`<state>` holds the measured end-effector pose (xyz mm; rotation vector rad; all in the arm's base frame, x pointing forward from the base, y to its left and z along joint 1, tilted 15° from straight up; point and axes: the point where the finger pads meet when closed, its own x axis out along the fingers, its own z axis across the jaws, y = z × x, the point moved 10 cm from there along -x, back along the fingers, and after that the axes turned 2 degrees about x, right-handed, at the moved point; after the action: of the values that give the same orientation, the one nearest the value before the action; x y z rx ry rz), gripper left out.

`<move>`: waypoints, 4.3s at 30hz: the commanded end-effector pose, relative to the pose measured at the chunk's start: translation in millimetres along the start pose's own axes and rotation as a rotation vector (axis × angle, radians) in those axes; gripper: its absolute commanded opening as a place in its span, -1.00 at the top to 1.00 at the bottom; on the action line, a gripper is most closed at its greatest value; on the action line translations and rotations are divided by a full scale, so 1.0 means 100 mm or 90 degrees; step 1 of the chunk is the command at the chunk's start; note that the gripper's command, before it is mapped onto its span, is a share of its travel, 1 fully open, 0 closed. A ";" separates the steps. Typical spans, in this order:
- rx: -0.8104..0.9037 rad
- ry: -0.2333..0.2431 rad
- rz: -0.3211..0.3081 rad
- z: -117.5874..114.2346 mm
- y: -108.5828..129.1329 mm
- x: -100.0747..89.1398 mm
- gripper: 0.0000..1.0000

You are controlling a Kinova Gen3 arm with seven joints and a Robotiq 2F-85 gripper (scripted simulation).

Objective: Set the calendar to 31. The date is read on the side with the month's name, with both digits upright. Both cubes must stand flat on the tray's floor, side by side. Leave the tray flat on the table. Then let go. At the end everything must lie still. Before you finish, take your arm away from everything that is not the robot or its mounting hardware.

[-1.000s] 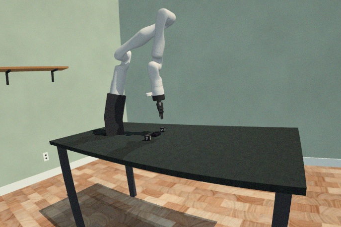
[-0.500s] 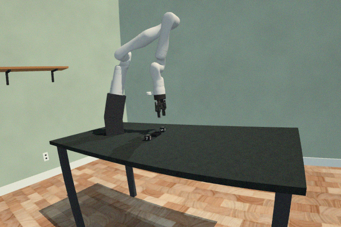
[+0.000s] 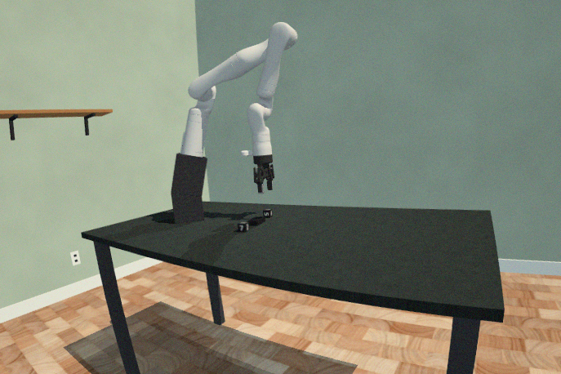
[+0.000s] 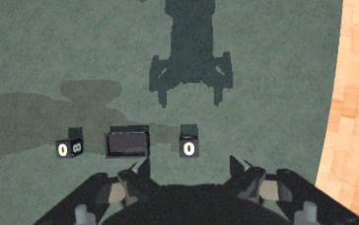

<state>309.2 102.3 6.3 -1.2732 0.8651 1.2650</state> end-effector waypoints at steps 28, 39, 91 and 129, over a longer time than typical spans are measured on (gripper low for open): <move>-0.001 0.000 0.000 0.01 0.00 0.00 0.07; -0.001 0.000 0.000 0.01 0.00 0.00 0.07; -0.001 0.000 0.000 0.01 0.00 0.51 0.07; -0.001 0.000 0.000 0.01 0.00 0.52 0.07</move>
<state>317.7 112.8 -44.0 -1.2745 0.8643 1.2661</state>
